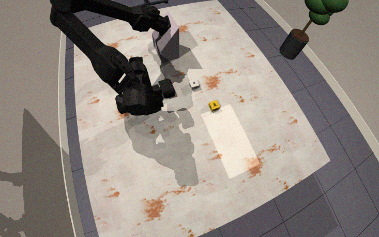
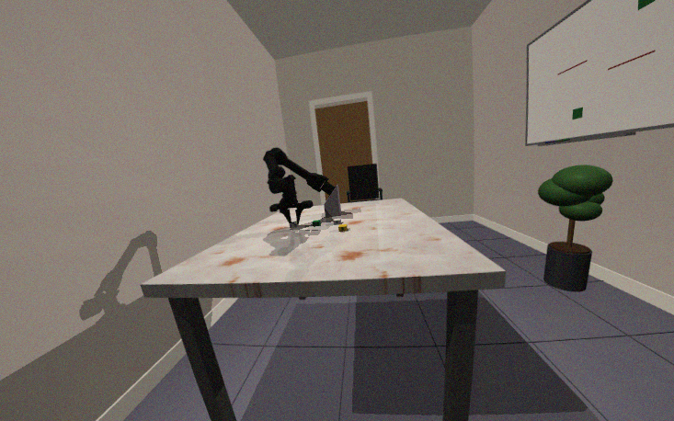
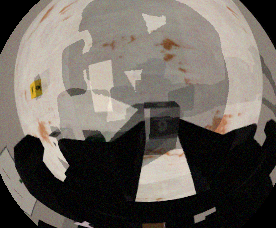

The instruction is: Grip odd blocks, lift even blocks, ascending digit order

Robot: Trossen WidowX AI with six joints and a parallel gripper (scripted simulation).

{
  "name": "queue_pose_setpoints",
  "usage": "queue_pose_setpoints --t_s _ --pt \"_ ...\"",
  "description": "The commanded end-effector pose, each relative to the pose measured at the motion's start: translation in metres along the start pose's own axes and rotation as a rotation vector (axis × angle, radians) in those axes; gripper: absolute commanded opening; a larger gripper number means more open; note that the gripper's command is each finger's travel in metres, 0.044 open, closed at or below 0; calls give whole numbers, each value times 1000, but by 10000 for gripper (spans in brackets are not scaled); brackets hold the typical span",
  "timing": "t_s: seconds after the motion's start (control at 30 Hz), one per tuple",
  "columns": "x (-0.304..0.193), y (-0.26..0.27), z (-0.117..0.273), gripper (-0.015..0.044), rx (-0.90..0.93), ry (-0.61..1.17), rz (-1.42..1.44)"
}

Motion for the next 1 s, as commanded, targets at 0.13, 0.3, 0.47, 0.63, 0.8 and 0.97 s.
queue_pose_setpoints --t_s 0.13,0.3,0.47,0.63,0.8,0.97 --pt "1 -1 0 120 -4 -2 -9" --pt "1 -1 -6 120 -4 -2 -9" --pt "1 -2 -13 120 -5 -2 -8" --pt "1 -2 -14 120 -5 -2 -8" --pt "1 -2 -14 120 -5 -2 -8" --pt "1 -2 -14 225 -5 -2 -8"
Point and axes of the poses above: the point midway between the two fingers, 35 mm back from their tips, its own z axis back along the fingers, its own y axis across the jaws, x = y × z, the point moved 10 cm from there along z, back along the fingers, and after that the axes turned 4 degrees about z, right-handed, at the moved point
